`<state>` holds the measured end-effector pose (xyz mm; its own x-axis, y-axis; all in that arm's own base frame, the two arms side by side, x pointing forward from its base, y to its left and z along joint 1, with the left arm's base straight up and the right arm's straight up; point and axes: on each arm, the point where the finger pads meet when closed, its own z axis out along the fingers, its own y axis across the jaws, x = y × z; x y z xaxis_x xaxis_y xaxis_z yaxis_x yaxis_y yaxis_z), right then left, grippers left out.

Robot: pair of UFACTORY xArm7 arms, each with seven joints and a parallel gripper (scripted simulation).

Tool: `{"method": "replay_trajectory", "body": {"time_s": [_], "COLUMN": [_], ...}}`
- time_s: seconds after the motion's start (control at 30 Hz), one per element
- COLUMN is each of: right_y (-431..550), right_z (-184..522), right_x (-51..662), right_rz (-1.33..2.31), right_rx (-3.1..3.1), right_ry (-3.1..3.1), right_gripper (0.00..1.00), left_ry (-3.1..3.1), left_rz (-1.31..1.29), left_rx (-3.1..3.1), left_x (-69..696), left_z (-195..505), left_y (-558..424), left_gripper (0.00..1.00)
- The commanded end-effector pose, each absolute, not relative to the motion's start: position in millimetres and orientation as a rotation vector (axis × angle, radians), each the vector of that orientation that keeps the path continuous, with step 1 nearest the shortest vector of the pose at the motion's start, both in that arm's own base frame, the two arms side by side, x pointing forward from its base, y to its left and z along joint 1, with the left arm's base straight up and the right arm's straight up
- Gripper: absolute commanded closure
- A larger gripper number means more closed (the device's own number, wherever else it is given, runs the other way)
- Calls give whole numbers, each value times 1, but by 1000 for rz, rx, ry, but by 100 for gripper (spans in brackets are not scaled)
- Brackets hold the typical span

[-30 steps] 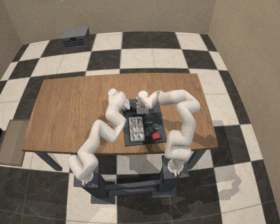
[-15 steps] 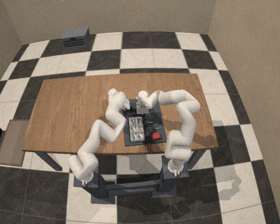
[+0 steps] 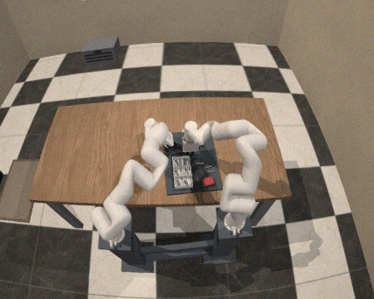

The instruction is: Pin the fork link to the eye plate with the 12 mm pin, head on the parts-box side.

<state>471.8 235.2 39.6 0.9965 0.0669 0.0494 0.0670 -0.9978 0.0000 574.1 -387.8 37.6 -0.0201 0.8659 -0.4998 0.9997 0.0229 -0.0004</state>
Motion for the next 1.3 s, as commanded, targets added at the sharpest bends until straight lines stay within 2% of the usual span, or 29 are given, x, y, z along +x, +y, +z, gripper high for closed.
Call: {"method": "replay_trajectory", "body": {"time_s": [0.0, 1.27], "right_y": [236, 237], "right_z": [42, 42], "right_x": [475, 481], "right_rz": [-85, -86], "right_rx": [-3135, -3135], "right_ry": [-105, -104], "right_gripper": [100, 100], "left_ry": [1943, 1943], "left_rz": [-507, -507], "left_rx": [1901, 1901], "left_x": [575, 575], "left_z": [40, 40], "left_y": [-388, -388], "left_gripper": [100, 100]}}
